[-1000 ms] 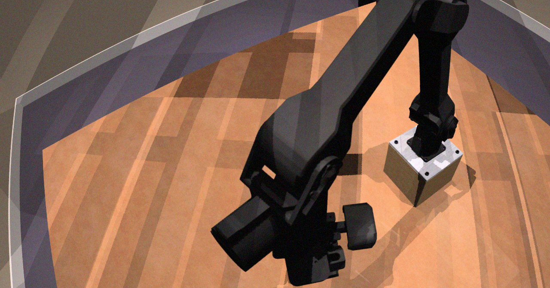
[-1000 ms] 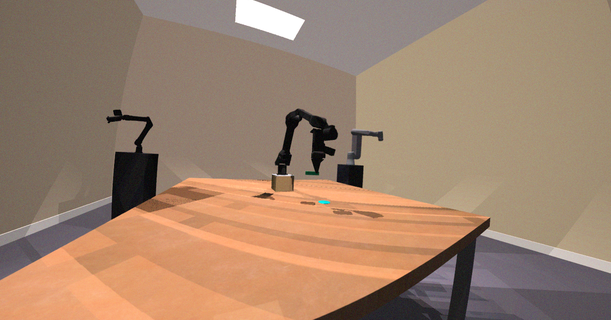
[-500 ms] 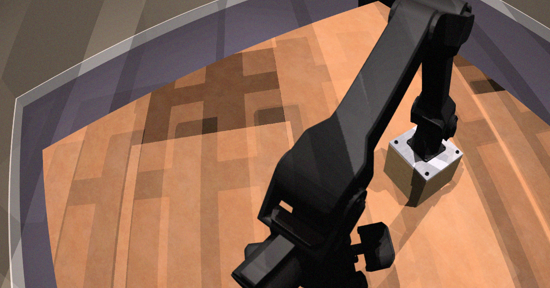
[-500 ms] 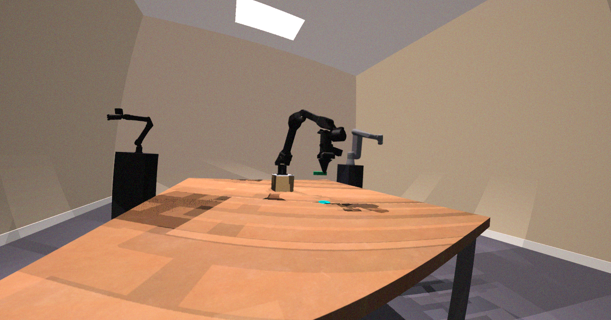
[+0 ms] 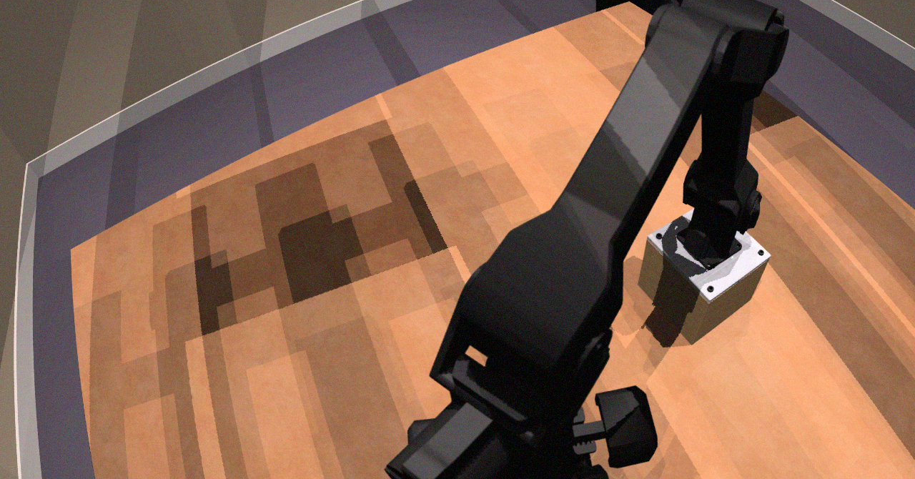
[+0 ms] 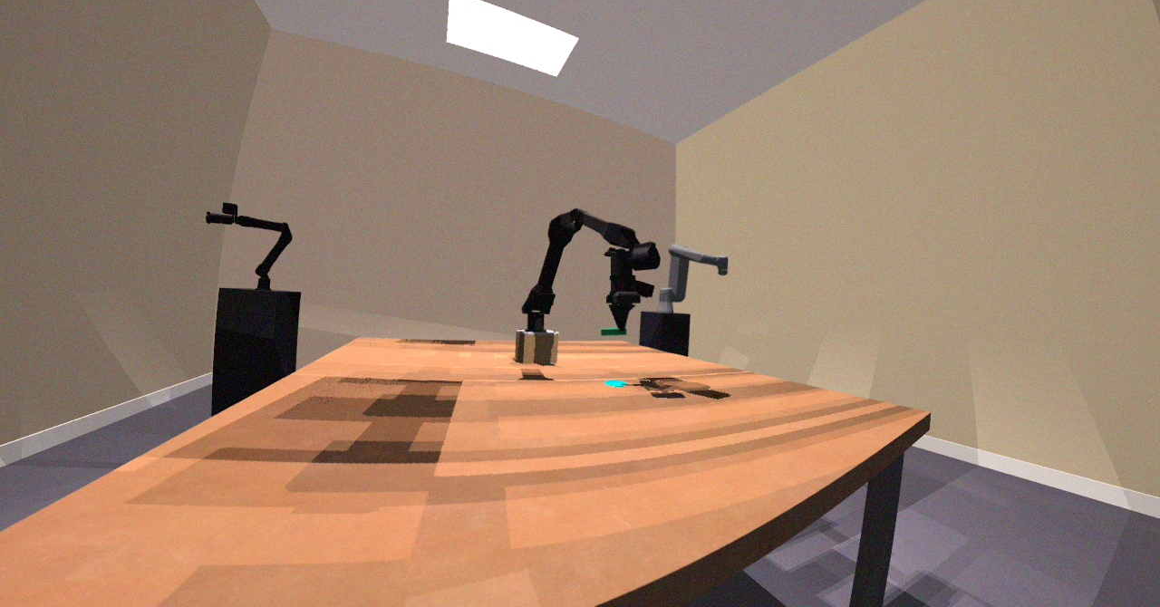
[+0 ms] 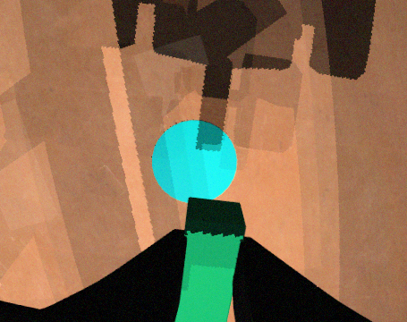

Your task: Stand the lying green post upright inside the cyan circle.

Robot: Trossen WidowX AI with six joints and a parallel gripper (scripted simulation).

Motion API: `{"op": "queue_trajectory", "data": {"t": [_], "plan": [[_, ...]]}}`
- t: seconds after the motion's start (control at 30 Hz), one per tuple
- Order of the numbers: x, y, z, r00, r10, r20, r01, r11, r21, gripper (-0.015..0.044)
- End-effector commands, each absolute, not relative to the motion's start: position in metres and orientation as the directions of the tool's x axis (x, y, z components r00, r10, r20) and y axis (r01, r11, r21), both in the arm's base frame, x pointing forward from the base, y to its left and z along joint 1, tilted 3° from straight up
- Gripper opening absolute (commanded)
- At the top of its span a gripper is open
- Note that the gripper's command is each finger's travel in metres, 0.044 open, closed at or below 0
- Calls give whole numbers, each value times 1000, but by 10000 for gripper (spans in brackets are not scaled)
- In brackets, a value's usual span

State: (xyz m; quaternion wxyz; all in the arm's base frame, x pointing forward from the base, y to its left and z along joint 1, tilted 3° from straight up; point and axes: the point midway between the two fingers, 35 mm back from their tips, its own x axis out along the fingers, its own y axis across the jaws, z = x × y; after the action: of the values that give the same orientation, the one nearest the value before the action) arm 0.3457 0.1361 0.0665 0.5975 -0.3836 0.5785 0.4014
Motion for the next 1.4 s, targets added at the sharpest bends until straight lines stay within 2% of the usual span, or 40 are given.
{"op": "queue_trajectory", "data": {"t": [0.0, 1.37], "plan": [[347, 137, 61, 13, 61, -998, -916, 401, 13, 23], [377, 143, 30, 157, 318, -935, -862, 506, 27, 23]]}}
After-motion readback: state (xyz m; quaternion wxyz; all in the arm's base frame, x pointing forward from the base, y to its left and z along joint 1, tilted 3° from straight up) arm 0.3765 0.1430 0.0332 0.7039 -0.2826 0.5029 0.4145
